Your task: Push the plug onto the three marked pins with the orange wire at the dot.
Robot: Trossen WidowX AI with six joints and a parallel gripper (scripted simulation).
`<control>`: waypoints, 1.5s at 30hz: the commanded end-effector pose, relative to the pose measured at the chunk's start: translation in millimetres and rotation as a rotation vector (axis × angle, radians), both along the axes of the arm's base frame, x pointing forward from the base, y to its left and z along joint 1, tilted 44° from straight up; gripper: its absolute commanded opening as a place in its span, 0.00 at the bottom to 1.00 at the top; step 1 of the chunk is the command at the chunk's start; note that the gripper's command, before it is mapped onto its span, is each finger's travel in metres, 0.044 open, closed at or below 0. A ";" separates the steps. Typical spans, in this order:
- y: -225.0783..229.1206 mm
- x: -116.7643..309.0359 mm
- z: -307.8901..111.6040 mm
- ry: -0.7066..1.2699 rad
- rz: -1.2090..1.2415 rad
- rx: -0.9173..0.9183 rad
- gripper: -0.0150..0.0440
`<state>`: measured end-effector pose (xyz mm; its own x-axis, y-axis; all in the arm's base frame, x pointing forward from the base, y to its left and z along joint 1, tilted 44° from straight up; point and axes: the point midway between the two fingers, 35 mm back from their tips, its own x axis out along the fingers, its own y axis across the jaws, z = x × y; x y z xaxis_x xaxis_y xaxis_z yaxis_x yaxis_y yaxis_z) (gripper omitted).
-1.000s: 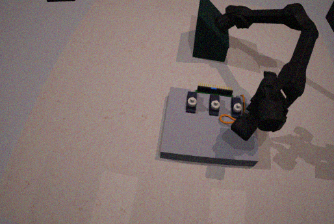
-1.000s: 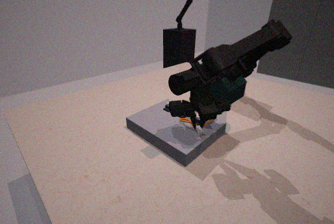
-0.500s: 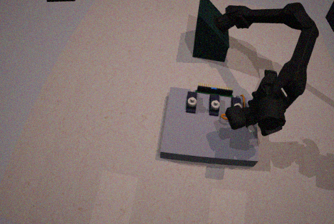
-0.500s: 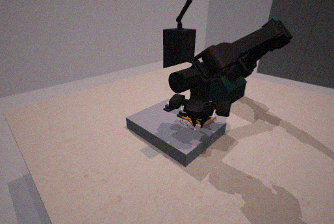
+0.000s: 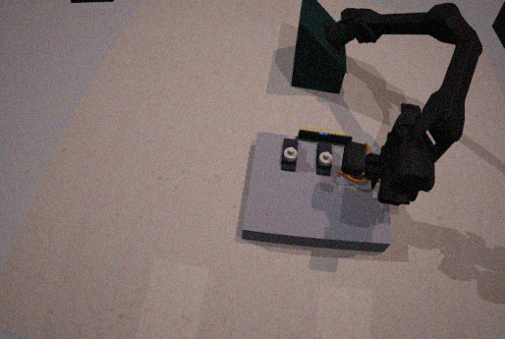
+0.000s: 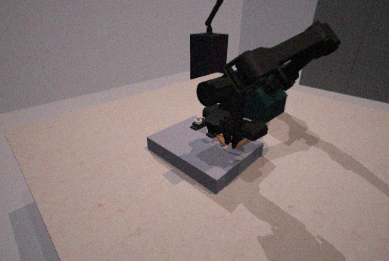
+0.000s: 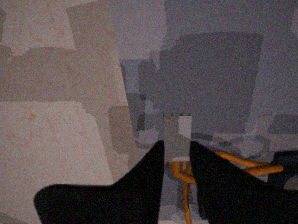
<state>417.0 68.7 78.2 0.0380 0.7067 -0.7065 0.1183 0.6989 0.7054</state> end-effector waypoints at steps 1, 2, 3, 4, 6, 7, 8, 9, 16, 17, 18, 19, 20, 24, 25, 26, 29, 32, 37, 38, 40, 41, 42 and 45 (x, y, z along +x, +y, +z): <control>-2.4 0.0 1.6 0.099 -0.104 0.001 0.25; -2.6 -0.1 1.8 0.123 -0.128 0.002 0.25; -2.8 -0.1 2.0 0.147 -0.153 0.003 0.25; -3.1 -0.1 2.3 0.172 -0.178 0.004 0.25; -3.5 -0.2 2.7 0.220 -0.228 0.007 0.25; -3.7 -0.2 3.0 0.245 -0.253 0.008 0.25; -4.0 -0.2 3.2 0.269 -0.277 0.010 0.25; -4.2 -0.3 3.4 0.293 -0.302 0.011 0.25; -5.8 -0.5 5.1 0.464 -0.476 0.021 0.25; -6.0 -0.6 5.3 0.488 -0.501 0.022 0.25; -6.2 -0.6 5.6 0.512 -0.526 0.023 0.25; -6.4 -0.6 5.8 0.537 -0.551 0.025 0.25; -6.7 -0.7 6.0 0.561 -0.576 0.026 0.25; -7.6 -0.8 7.0 0.658 -0.675 0.032 0.25; -7.8 -0.9 7.2 0.682 -0.700 0.034 0.25; -8.0 -0.9 7.4 0.707 -0.725 0.035 0.25; -8.7 -1.0 8.1 0.780 -0.799 0.040 0.25; -9.3 -1.1 8.8 0.853 -0.874 0.045 0.25; -10.5 -1.3 10.0 0.974 -0.998 0.053 0.25; -10.7 -1.4 10.2 0.999 -1.023 0.055 0.25; -11.1 -1.5 10.7 1.047 -1.073 0.058 0.25; -11.4 -1.5 10.9 1.072 -1.097 0.060 0.25; -11.6 -1.5 11.1 1.096 -1.122 0.061 0.25; -12.2 -1.7 11.8 1.169 -1.197 0.067 0.25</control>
